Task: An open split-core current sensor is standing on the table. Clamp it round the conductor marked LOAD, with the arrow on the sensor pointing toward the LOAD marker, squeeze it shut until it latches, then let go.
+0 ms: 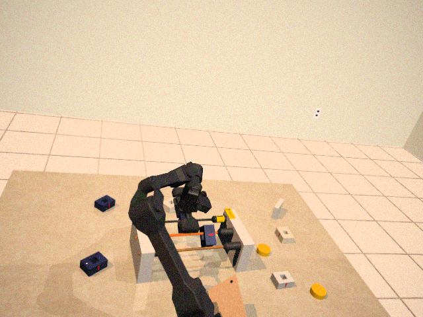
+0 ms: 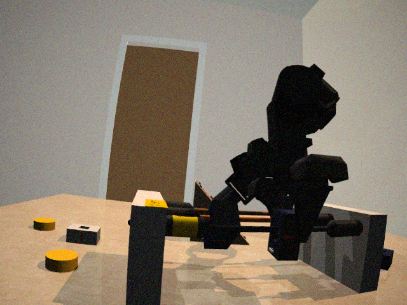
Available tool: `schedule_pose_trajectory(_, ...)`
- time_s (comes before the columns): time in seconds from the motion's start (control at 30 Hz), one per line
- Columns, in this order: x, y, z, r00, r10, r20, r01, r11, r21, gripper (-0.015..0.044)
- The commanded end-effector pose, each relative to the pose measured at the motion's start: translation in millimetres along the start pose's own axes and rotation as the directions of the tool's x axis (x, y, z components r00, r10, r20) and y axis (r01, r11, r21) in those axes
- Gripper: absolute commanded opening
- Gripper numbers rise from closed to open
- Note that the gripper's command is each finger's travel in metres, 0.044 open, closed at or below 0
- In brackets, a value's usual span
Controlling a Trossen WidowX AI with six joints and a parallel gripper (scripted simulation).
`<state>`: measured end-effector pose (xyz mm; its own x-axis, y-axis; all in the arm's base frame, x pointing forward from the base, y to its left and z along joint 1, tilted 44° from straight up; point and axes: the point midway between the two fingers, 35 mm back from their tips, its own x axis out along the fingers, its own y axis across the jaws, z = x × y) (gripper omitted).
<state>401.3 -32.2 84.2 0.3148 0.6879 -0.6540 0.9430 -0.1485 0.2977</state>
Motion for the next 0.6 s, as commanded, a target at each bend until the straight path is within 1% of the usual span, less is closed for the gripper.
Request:
schedule_pose_trajectory(0.0,0.5,0.8,0.8,1.000,-0.002,0.006,0.002,1.000,-0.006,0.0000)
schedule_pose_trajectory(0.13,4.7,-0.3,0.6,1.000,-0.001,0.004,0.001,1.000,-0.004,0.0000)
schedule_pose_trajectory(0.43,0.7,1.3,0.4,1.000,0.004,0.002,-0.004,1.000,-0.007,0.0236)
schedule_pose_trajectory(0.47,0.7,1.3,0.4,1.000,0.004,0.002,-0.004,1.000,-0.007,0.0252)
schedule_pose_trajectory(0.57,0.7,1.3,0.4,1.000,0.004,0.002,-0.004,1.000,-0.007,0.0252)
